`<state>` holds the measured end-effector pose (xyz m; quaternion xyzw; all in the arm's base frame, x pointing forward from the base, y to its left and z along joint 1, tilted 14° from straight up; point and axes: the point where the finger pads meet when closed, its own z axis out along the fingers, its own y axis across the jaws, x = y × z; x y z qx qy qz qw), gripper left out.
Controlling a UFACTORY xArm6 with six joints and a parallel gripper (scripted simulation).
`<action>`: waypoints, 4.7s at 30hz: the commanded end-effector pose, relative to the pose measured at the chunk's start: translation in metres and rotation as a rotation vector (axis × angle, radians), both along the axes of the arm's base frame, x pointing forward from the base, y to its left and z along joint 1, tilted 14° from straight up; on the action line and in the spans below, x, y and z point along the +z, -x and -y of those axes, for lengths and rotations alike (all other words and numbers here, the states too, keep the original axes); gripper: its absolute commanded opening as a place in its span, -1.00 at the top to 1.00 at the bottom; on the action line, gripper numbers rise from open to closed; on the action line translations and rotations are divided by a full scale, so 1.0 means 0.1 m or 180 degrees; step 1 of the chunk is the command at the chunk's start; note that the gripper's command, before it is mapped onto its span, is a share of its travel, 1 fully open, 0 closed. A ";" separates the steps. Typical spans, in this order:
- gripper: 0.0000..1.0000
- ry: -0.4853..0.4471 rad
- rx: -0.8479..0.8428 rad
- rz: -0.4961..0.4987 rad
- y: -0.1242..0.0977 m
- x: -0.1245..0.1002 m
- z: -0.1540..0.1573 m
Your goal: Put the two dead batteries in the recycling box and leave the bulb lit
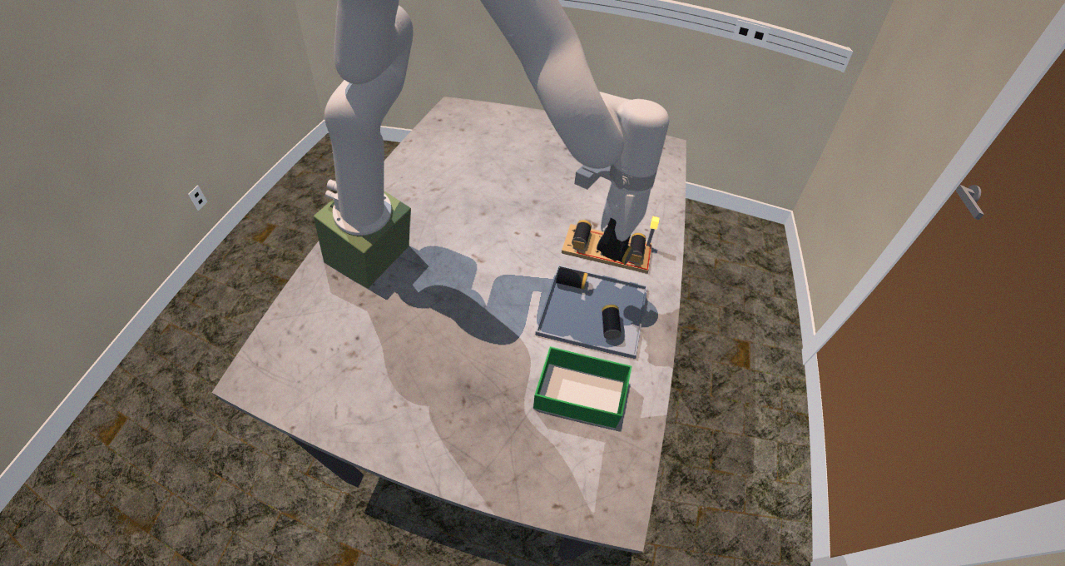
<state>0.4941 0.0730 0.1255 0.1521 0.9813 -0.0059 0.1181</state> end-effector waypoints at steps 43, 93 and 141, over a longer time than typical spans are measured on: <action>0.44 -0.0863 -0.3597 0.0190 -0.01 0.03 0.00; 0.44 -0.0917 -0.3820 0.0200 0.21 0.08 2.31; 0.44 -0.0916 -0.3815 0.0200 0.09 -0.47 2.43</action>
